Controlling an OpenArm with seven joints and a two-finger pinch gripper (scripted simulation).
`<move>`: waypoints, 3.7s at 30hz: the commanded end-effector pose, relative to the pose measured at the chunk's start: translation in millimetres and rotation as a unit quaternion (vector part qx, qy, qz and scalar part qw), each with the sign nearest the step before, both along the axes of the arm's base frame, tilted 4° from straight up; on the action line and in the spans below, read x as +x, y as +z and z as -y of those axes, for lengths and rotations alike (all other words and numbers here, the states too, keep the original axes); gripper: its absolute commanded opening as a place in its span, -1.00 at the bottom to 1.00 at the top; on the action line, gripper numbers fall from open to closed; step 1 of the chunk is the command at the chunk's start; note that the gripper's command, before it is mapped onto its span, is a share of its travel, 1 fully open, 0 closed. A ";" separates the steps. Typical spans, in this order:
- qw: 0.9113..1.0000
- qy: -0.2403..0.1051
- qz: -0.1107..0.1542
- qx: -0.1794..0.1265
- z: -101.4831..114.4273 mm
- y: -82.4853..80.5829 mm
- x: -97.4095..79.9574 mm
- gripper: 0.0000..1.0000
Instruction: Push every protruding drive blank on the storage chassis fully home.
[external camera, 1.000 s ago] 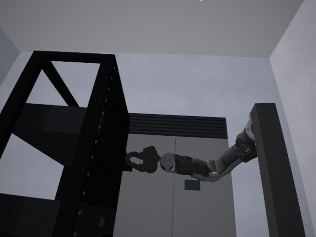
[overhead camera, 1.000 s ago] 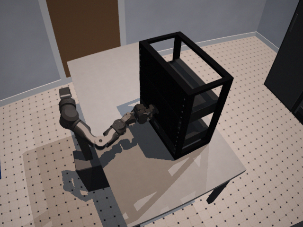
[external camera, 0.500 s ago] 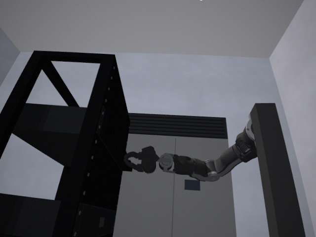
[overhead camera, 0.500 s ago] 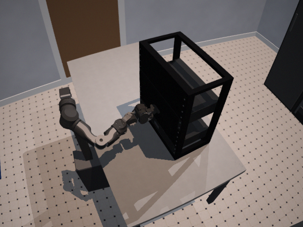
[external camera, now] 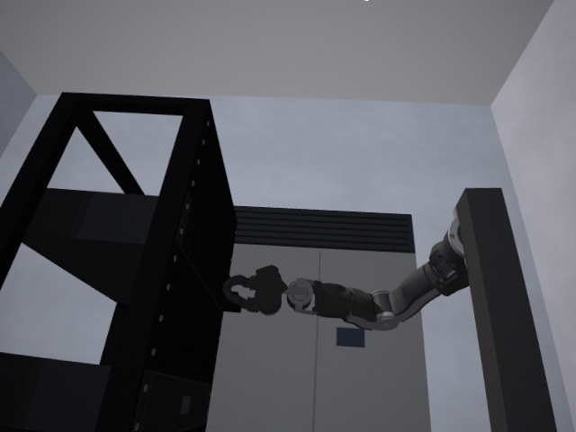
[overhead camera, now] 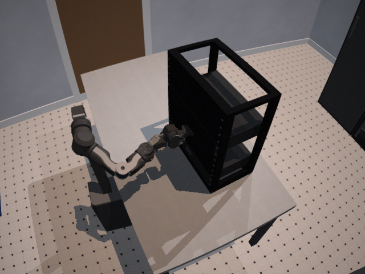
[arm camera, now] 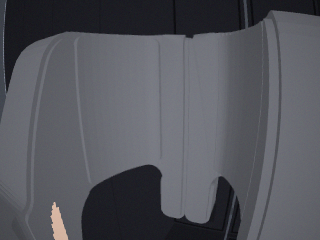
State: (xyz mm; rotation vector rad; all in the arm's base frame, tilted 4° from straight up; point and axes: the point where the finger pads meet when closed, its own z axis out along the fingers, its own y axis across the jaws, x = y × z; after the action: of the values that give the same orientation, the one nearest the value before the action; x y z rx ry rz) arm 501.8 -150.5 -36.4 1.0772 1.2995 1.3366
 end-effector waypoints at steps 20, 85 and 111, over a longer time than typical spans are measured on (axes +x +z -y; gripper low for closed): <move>1.000 0.001 0.000 -0.001 -0.5 2.3 5.0 -1.00; 1.000 0.001 0.000 -0.001 -2.1 3.3 14.4 -1.00; 1.000 0.002 0.003 -0.001 6.7 2.8 -50.6 -1.00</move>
State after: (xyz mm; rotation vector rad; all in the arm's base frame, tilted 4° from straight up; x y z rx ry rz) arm 453.1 -155.4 -38.4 1.0708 1.3184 1.3336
